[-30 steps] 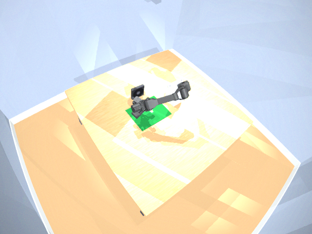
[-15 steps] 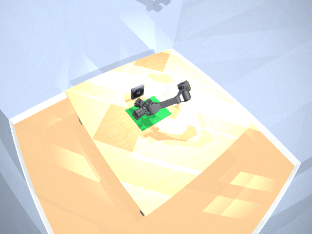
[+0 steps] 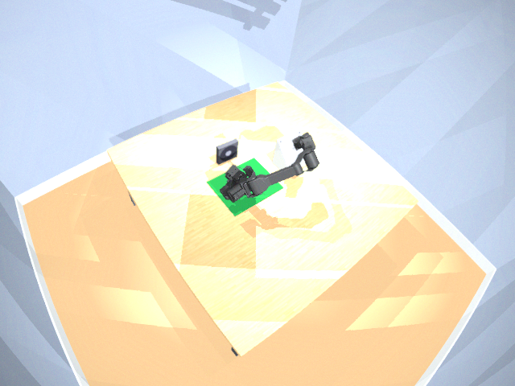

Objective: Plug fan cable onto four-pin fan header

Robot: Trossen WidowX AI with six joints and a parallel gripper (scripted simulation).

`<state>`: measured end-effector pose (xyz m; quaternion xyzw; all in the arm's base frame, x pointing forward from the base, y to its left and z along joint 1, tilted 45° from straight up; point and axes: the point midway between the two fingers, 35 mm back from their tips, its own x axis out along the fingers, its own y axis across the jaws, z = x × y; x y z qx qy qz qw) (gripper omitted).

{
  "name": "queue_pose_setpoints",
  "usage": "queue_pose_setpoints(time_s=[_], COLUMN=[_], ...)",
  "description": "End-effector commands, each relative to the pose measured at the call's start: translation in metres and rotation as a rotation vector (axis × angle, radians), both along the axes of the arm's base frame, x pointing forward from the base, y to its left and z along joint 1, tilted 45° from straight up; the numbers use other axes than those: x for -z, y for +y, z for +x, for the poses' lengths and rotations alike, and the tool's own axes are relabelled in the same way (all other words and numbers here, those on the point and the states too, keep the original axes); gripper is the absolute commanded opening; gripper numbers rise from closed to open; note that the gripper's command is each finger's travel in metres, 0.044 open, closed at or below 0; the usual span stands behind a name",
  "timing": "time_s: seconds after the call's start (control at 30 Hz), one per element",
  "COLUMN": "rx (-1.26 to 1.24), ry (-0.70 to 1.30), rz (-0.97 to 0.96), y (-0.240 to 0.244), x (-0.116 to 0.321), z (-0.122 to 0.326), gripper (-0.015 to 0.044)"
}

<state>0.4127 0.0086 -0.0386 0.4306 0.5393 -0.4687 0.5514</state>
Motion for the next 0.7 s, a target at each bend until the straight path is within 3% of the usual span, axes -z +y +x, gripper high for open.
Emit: queue_pose_setpoints(time_s=[0.0,0.67], rx=[0.011,0.050], ry=[-0.015,-0.135], rz=[-0.061,-0.308], y=[0.000,0.006], x=[-0.001,-0.013], z=[-0.001,0.002], gripper=[0.0000,0.0000])
